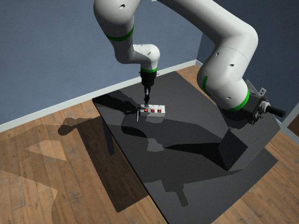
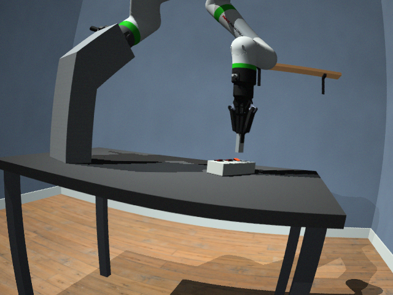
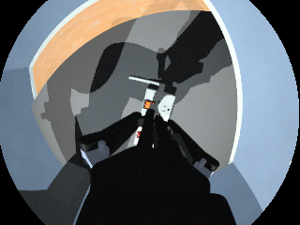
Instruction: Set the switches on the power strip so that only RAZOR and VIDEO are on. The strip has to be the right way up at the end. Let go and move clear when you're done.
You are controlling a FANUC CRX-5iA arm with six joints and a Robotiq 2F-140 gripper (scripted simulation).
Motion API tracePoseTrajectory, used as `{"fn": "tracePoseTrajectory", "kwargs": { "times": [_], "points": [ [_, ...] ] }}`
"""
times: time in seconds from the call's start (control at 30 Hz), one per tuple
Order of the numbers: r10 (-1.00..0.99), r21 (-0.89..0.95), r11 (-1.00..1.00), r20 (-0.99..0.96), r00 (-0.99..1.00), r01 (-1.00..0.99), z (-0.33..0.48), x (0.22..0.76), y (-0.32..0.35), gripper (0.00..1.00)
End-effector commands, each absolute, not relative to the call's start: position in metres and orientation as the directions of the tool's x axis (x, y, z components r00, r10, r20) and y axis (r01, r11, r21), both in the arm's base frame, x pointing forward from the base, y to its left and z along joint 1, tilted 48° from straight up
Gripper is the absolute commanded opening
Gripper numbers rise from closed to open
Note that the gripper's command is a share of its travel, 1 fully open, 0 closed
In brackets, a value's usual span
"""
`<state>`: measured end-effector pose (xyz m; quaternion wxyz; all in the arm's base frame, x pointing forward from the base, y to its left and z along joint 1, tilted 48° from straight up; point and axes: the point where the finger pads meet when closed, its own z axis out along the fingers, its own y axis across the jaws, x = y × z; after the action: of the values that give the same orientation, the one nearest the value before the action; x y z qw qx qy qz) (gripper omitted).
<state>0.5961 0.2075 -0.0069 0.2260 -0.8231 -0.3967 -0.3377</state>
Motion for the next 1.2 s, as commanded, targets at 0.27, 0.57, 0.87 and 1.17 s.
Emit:
{"fn": "tracePoseTrajectory", "kwargs": {
  "times": [0.27,0.57,0.87,1.17],
  "points": [
    [0.500,-0.104,-0.583,0.735,0.457,0.805,0.001,0.592,0.200,0.00],
    [0.500,-0.104,-0.583,0.735,0.457,0.805,0.001,0.592,0.200,0.00],
    [0.501,-0.104,-0.583,0.735,0.457,0.806,-0.004,0.589,0.195,0.00],
    [0.499,-0.104,-0.584,0.736,0.457,0.805,-0.056,0.544,0.146,0.00]
  ]
}}
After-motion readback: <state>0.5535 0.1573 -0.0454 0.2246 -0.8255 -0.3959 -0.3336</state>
